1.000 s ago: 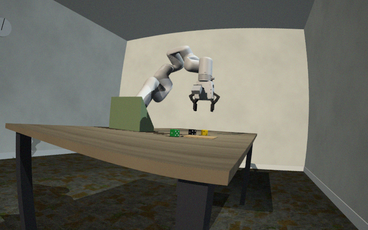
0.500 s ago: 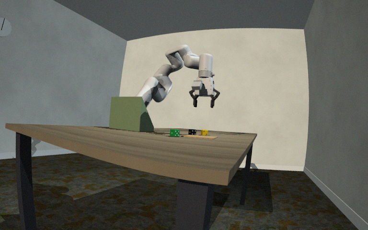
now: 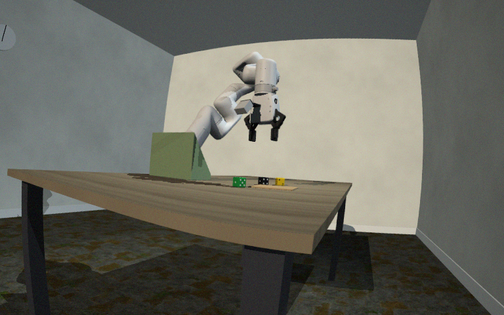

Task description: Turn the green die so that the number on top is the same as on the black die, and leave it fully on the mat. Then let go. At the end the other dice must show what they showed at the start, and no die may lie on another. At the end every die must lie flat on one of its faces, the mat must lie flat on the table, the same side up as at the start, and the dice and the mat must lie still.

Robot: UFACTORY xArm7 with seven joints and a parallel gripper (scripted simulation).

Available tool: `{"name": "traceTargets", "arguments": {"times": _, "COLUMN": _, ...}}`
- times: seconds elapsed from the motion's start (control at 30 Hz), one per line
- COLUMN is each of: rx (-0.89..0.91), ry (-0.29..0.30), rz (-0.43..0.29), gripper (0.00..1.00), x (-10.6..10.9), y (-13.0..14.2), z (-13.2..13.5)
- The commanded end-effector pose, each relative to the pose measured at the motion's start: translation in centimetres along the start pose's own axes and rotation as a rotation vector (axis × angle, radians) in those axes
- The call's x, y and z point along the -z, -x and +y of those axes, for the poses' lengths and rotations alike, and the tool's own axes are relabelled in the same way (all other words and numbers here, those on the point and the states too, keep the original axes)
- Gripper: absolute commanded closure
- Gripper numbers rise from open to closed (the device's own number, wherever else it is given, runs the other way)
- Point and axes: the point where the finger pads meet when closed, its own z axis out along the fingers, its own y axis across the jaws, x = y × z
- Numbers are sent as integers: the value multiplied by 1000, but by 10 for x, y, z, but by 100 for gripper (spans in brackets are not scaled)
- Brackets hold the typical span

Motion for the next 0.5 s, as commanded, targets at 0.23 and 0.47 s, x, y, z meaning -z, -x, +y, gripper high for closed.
{"name": "traceTargets", "arguments": {"times": 0.23, "rx": -175, "ry": 10, "rz": 9, "gripper": 0, "x": -7, "y": -106, "z": -1}}
{"name": "traceTargets", "arguments": {"times": 0.47, "rx": -175, "ry": 10, "rz": 9, "gripper": 0, "x": -7, "y": -106, "z": -1}}
